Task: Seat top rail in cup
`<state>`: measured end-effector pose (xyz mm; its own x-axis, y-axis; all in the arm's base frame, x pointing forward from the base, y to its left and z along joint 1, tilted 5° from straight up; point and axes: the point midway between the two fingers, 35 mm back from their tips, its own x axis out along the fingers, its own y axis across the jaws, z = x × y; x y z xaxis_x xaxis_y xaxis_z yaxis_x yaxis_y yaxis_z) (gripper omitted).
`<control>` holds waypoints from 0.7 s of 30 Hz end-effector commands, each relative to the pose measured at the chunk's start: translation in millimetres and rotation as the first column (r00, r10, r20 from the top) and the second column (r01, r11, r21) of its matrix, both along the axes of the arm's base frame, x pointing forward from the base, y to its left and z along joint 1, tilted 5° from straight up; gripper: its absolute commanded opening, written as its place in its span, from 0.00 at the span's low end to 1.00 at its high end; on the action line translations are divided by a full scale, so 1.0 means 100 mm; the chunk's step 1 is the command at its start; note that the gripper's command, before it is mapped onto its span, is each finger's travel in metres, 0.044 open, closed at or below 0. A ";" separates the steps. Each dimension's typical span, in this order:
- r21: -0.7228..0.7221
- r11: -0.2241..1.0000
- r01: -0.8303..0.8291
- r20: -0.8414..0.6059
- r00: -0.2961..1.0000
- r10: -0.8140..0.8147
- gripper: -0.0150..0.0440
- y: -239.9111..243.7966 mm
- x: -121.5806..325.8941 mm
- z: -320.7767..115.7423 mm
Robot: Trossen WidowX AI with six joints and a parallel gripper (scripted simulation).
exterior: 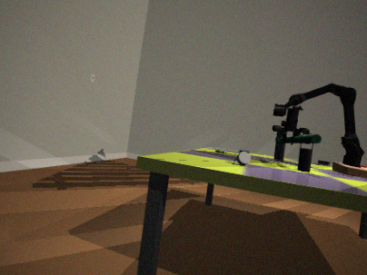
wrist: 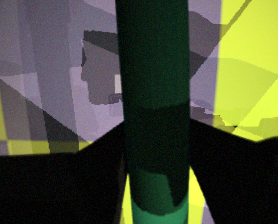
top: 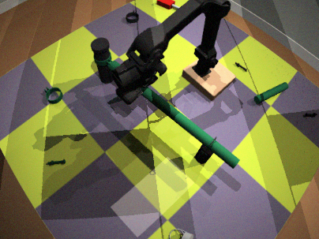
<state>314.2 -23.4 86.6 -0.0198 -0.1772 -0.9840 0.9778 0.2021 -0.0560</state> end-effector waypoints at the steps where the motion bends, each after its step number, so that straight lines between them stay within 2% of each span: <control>1: 0.000 1.000 0.000 0.001 1.000 0.000 0.57 0.00 0.00 0.00; 11: 0.002 1.000 0.000 0.001 1.000 0.000 1.00 0.20 -0.01 0.22; 21: -0.001 1.000 -0.009 0.007 1.000 0.009 1.00 0.35 -0.03 0.49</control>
<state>310.9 11.1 129.6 -0.0114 -0.1789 -0.9838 0.9761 0.2117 -0.0499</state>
